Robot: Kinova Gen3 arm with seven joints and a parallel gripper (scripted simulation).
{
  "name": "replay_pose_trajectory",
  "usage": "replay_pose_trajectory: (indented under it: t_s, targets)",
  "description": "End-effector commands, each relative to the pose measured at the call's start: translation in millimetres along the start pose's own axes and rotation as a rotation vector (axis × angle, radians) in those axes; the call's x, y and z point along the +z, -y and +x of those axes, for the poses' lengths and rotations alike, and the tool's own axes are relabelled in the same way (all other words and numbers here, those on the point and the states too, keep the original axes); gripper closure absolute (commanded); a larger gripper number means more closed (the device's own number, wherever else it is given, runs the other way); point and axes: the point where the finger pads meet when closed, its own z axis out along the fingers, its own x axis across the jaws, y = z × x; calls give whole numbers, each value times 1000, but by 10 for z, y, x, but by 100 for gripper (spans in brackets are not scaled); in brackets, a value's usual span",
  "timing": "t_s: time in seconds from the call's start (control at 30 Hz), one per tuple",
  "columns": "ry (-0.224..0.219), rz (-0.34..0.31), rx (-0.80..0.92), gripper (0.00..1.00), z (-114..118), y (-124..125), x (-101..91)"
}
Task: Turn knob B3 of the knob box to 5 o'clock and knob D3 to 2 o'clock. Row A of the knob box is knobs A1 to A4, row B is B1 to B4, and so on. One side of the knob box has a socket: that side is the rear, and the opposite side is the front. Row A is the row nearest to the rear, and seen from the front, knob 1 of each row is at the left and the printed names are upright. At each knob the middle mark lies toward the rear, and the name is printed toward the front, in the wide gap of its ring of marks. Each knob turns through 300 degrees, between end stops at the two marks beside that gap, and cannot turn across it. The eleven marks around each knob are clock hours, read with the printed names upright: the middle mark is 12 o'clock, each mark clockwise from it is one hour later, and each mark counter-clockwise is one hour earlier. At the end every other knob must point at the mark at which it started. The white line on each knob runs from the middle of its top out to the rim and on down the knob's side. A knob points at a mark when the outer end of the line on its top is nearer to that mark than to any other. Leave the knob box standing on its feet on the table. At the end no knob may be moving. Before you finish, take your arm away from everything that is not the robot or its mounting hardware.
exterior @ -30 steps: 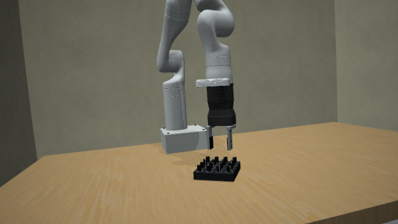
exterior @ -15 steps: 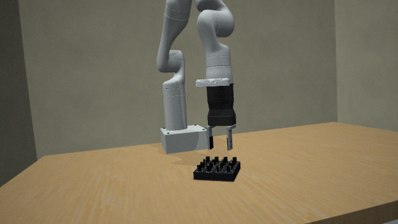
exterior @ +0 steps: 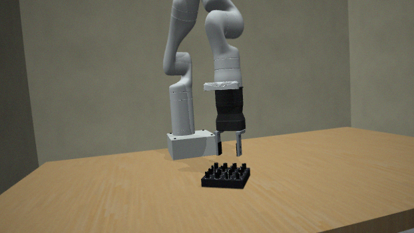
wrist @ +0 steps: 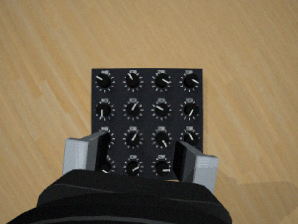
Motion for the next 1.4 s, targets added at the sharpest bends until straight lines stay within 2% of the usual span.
replay_pose_trajectory:
  t_s: [0.0,0.87,1.37]
  targets:
    - [1,1,0,0,-5,4,-6]
    - [1,1,0,0,-3,-8,-6]
    - [1,0,1,0,16,-185,-7]
